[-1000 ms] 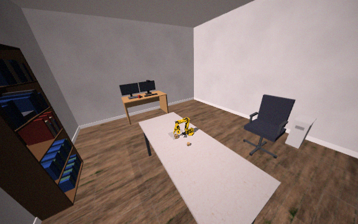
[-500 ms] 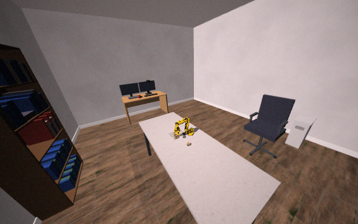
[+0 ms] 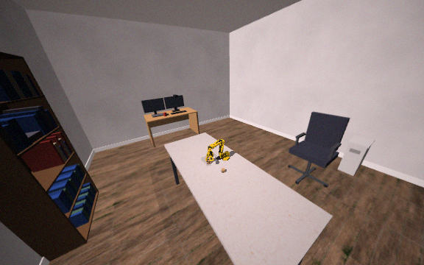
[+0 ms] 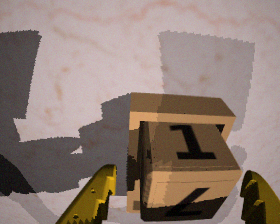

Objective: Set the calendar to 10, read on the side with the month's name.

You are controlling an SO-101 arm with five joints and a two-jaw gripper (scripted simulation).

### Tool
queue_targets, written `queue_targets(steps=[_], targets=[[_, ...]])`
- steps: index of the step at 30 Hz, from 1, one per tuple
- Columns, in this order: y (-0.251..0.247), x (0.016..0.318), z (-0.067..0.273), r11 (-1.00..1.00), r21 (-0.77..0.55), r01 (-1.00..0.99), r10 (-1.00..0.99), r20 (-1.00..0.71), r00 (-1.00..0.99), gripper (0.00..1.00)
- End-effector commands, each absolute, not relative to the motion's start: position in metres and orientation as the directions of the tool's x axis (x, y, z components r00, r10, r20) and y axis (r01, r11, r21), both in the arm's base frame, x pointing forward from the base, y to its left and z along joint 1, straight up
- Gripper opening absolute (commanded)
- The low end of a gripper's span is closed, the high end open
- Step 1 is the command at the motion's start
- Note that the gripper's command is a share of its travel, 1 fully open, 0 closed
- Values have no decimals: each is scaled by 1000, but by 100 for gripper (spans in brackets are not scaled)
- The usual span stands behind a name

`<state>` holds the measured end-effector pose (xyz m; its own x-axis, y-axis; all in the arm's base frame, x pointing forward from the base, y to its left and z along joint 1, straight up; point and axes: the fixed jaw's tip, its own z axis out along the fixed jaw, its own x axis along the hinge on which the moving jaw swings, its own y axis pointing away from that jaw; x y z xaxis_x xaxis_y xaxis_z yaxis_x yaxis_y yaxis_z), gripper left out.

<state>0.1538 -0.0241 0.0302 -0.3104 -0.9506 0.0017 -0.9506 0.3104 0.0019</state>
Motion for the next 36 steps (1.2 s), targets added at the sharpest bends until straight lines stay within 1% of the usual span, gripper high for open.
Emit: queue_targets(steps=[1,18,26,36], targets=[[-25,156,30,328,-17,-945,-945,-3,-328,35],[-25,156,29,328,-17,-945,-945,-3,-328,34],[-26,158,29,328,-17,-945,-945,-3,-328,31],[-27,162,29,328,-17,-945,-945,-3,-328,24]])
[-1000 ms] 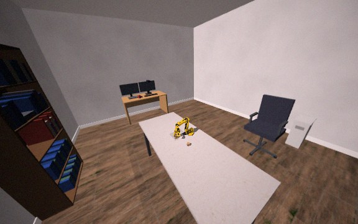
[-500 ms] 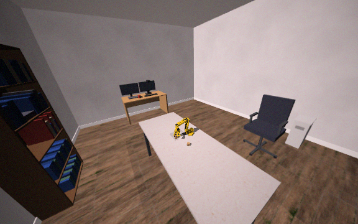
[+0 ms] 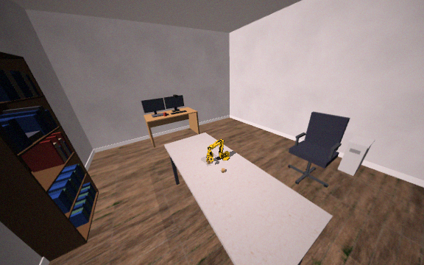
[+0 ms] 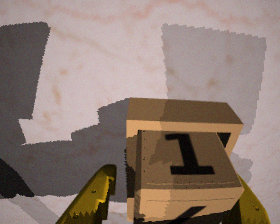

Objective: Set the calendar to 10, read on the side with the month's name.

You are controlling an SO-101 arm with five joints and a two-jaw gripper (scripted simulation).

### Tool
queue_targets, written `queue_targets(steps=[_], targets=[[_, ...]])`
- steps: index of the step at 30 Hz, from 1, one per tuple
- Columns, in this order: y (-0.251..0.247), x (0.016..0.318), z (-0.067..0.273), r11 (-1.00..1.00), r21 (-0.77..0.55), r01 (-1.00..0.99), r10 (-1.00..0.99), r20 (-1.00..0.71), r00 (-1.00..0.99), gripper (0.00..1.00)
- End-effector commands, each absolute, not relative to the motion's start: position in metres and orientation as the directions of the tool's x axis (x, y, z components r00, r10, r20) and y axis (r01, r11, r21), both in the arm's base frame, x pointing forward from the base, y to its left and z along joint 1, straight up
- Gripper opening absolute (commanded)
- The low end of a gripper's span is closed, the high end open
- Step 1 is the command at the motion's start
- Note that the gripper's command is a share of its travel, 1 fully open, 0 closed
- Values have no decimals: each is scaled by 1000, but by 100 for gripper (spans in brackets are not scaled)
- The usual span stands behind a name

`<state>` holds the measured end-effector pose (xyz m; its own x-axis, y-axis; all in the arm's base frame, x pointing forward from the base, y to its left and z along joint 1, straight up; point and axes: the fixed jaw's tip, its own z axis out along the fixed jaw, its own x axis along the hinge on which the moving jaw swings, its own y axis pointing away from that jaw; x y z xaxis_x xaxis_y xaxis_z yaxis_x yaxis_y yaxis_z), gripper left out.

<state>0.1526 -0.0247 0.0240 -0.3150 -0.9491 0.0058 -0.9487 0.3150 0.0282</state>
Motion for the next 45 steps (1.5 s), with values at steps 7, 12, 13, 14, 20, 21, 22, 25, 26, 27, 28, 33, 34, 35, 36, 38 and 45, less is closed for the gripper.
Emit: queue_targets(steps=[7,12,13,14,20,21,22,25,26,27,28,33,34,35,36,38,45], targets=[[-28,163,29,328,-17,-945,-945,-3,-328,21],[-28,165,29,328,-17,-945,-945,-3,-328,19],[-28,165,29,328,-17,-945,-945,-3,-328,18],[-28,165,29,328,-17,-945,-945,-3,-328,18],[-28,165,29,328,-17,-945,-945,-3,-328,17],[-28,165,29,328,-17,-945,-945,-3,-328,17],[-28,165,29,328,-17,-945,-945,-3,-328,17],[-28,165,29,328,-17,-945,-945,-3,-328,17],[-28,165,29,328,-17,-945,-945,-3,-328,17],[-28,165,29,328,-17,-945,-945,-3,-328,16],[-28,165,29,328,-17,-945,-945,-3,-328,15],[-28,165,29,328,-17,-945,-945,-3,-328,5],[-28,165,29,328,-17,-945,-945,-3,-328,4],[-28,165,29,328,-17,-945,-945,-3,-328,2],[-28,165,29,328,-17,-945,-945,-3,-328,1],[-28,165,29,328,-17,-945,-945,-3,-328,0],[-29,166,30,328,-17,-945,-945,-3,-328,0]])
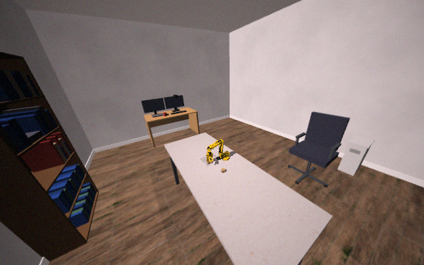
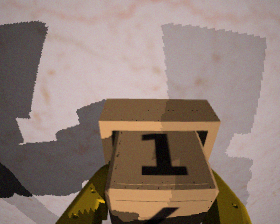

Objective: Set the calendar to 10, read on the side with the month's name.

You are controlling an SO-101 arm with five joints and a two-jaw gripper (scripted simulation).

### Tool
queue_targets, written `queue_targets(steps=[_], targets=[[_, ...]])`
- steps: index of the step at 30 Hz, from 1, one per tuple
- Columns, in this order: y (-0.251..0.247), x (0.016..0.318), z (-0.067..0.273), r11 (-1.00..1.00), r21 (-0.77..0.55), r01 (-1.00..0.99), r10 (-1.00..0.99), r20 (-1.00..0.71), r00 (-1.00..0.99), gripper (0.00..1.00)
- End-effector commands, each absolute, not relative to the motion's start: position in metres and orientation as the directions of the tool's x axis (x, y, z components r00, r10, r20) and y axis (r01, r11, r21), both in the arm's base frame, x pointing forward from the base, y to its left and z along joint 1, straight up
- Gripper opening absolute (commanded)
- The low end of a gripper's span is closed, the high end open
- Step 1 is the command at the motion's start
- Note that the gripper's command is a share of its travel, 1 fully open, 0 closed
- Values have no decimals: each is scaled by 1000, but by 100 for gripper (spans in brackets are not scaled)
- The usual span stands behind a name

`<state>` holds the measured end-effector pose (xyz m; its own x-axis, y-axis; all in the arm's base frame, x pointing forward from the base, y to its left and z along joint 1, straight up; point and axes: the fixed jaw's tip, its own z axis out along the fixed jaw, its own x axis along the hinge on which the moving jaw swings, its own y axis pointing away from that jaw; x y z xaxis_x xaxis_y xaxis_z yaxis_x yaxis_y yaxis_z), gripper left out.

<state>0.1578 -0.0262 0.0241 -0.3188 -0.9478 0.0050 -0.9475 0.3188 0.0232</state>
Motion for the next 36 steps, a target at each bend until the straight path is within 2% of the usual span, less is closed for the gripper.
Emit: queue_targets(steps=[1,22,36], targets=[[-29,166,31,328,-17,-945,-945,-3,-328,0],[-27,161,76,328,-17,-945,-945,-3,-328,0],[-27,160,79,328,-17,-945,-945,-3,-328,0]])
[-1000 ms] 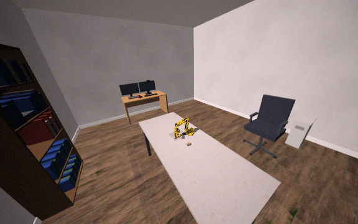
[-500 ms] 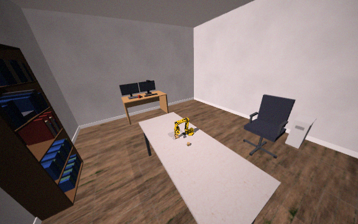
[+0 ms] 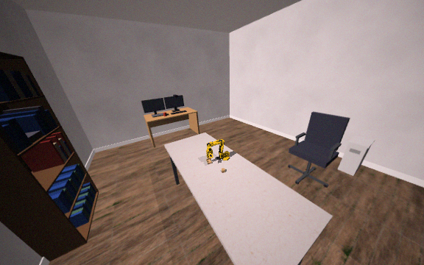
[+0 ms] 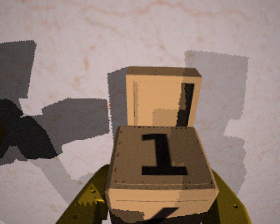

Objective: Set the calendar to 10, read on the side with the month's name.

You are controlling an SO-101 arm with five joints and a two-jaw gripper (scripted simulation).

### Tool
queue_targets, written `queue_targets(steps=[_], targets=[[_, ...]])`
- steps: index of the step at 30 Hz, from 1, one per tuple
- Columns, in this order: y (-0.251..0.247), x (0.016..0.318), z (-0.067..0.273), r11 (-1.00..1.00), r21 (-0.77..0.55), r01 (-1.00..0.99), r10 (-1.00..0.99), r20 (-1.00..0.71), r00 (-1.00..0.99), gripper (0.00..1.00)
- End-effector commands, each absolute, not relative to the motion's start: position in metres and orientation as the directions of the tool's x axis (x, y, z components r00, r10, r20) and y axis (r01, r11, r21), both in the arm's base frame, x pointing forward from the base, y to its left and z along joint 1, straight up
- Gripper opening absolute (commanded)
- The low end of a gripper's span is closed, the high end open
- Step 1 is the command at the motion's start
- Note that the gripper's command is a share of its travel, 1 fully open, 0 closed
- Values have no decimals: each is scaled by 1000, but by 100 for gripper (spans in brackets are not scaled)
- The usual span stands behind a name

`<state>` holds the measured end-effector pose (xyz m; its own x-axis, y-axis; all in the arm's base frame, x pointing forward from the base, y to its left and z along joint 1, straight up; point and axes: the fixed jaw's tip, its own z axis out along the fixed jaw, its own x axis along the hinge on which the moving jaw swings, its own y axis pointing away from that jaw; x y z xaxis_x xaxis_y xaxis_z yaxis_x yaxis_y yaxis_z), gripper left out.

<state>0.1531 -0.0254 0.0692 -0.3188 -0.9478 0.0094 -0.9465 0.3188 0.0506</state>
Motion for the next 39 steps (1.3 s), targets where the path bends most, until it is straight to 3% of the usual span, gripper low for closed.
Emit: queue_targets(steps=[1,19,26,39], targets=[[-27,160,79,328,-17,-945,-945,-3,-328,0],[-43,161,77,416,-17,-909,-909,-3,-416,0],[-95,152,70,662,-17,-749,-749,-3,-662,0],[-157,115,60,891,-17,-455,-455,-3,-891,0]])
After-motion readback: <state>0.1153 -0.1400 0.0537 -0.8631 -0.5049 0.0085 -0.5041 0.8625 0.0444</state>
